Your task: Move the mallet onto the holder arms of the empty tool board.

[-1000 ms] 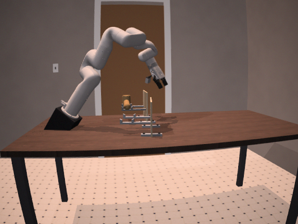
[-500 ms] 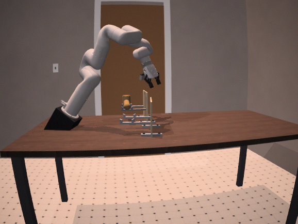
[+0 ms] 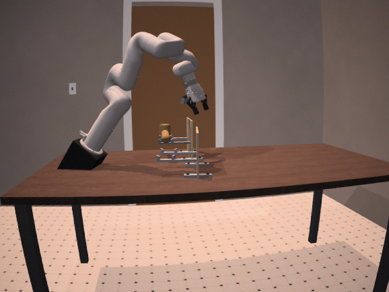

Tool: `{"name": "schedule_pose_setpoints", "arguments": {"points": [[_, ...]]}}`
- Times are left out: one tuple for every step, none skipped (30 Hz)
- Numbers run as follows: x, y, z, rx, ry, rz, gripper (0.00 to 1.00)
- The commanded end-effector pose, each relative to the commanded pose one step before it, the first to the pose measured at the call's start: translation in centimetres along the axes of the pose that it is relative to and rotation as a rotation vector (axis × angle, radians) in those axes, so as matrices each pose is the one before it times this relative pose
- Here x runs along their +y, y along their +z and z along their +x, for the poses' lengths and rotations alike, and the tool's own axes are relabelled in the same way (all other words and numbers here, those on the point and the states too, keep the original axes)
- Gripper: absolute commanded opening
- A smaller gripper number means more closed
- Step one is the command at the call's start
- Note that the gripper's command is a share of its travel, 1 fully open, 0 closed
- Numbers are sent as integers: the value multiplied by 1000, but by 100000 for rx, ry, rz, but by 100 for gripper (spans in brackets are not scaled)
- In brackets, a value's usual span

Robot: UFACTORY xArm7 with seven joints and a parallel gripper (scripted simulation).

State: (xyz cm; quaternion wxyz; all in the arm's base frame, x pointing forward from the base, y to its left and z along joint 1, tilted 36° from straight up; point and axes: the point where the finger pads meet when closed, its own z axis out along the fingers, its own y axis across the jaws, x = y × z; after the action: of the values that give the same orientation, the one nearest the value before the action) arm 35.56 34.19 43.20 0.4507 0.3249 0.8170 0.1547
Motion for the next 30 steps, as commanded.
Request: {"name": "schedule_pose_setpoints", "arguments": {"points": [[116,-196,-2,142,310,-397,100],[-132,-71,111,321,600,174,100],[-274,-144,226,655,1233,366,100],[0,0,0,0,0,0,100],[0,0,0,0,0,0,100],[-390,-197,311,905,1723,528,100],[-442,-211,336,985,1902,605,100],[-410,-184,296,876,1716,567,100],[-299,-128,206,617,1224,416,100],[-147,-61,98,297,594,205,100],[-26,-11,17,53,106,37,100],[0,0,0,0,0,0,100],[0,0,0,0,0,0,100],[0,0,0,0,0,0,100],[0,0,0,0,0,0,100],[0,0,0,0,0,0,100],[0,0,0,0,0,0,100],[0,0,0,0,0,0,100],[-14,-4,8,26,54,21,100],[-78,-24,45,147,306,117,100],[0,0,0,0,0,0,100],[0,0,0,0,0,0,100],[-160,-50,93,300,630,243,100],[-226,-68,128,416,882,344,100],[-252,-74,139,456,975,385,100],[-230,-65,123,408,881,353,100],[-165,-45,87,289,629,255,100],[-81,-22,42,140,306,124,100],[-14,-4,7,25,54,22,100],[0,0,0,0,0,0,100]]}}
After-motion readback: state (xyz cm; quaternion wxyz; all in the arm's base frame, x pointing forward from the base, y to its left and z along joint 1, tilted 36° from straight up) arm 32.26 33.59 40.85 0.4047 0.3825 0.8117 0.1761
